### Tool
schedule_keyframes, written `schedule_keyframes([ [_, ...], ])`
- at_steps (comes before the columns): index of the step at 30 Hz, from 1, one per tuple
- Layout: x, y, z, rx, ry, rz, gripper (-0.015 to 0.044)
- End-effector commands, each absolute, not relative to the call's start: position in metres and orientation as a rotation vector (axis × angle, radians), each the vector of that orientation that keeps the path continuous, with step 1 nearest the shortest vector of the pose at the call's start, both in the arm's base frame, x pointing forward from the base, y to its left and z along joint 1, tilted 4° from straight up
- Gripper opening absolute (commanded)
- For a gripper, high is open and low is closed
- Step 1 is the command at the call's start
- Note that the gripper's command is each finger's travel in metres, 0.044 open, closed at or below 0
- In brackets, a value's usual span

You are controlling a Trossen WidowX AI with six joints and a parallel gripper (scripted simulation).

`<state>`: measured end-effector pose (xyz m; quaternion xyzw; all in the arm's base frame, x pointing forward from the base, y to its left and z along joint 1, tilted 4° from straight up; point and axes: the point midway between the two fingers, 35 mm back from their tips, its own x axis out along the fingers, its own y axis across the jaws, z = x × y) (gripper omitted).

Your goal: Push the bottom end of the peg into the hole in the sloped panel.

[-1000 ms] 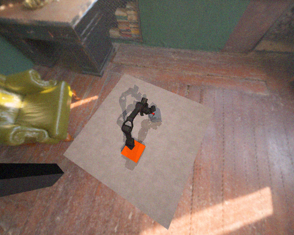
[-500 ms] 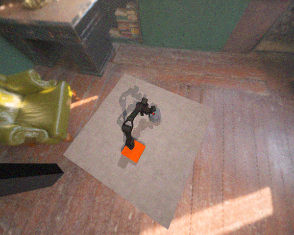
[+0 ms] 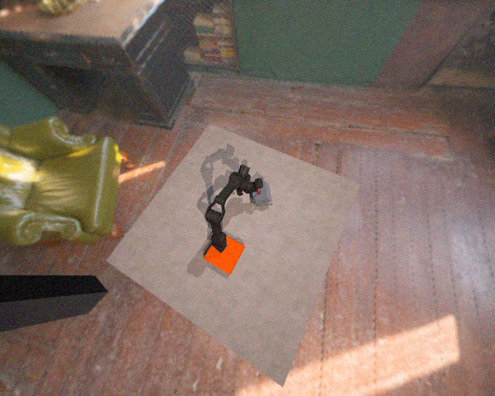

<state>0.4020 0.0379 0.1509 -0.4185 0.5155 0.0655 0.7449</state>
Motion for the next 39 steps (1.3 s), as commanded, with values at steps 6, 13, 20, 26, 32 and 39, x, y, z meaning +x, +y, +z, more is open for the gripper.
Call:
schedule_keyframes([
  [6, 0.405, 0.037, 0.147, -0.92, 1.129, 0.15, 0.0],
  [13, 0.406, 0.035, 0.145, -0.92, 1.129, 0.15, 0.0],
  [20, 0.407, 0.034, 0.143, -0.92, 1.129, 0.149, 0.0],
  [26, 0.408, 0.033, 0.141, -0.92, 1.129, 0.149, 0.0],
  [32, 0.409, 0.033, 0.14, -0.92, 1.129, 0.149, 0.0],
  [39, 0.41, 0.032, 0.137, -0.92, 1.129, 0.149, 0.0],
])
